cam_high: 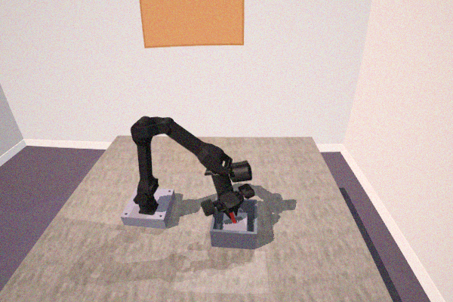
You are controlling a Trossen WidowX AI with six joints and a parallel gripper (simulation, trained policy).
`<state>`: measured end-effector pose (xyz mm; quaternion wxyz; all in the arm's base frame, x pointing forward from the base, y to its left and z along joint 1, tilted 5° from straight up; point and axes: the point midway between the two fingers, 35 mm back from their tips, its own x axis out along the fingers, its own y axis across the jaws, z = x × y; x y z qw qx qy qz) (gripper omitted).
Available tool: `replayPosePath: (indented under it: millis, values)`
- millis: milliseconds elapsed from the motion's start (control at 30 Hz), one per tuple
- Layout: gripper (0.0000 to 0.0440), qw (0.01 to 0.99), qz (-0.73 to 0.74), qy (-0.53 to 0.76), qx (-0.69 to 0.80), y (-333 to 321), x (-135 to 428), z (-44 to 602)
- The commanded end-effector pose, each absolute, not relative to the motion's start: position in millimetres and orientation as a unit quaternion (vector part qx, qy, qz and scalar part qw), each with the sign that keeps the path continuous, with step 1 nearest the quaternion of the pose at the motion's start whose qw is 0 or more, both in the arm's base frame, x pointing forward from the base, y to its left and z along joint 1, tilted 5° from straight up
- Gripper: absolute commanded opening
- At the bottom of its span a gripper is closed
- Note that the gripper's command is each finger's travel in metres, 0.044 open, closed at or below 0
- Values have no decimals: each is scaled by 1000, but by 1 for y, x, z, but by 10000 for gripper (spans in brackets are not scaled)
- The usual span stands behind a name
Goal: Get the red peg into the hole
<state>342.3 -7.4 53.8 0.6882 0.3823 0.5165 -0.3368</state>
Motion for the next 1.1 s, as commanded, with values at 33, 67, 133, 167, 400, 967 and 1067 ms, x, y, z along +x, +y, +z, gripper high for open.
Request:
replayPosePath:
  millis: [33,67,133,167,400,967,1067]
  values:
    - [155,686,-339,531,365,-11,345,45]
    - [156,685,-340,532,363,-12,347,44]
    - [186,689,-338,529,362,-15,354,46]
    - [210,691,-338,528,361,-17,357,46]
    - [354,702,-334,522,352,-28,379,51]
    - [440,738,-349,458,351,-77,427,74]
    - [440,739,-349,457,351,-77,427,75]
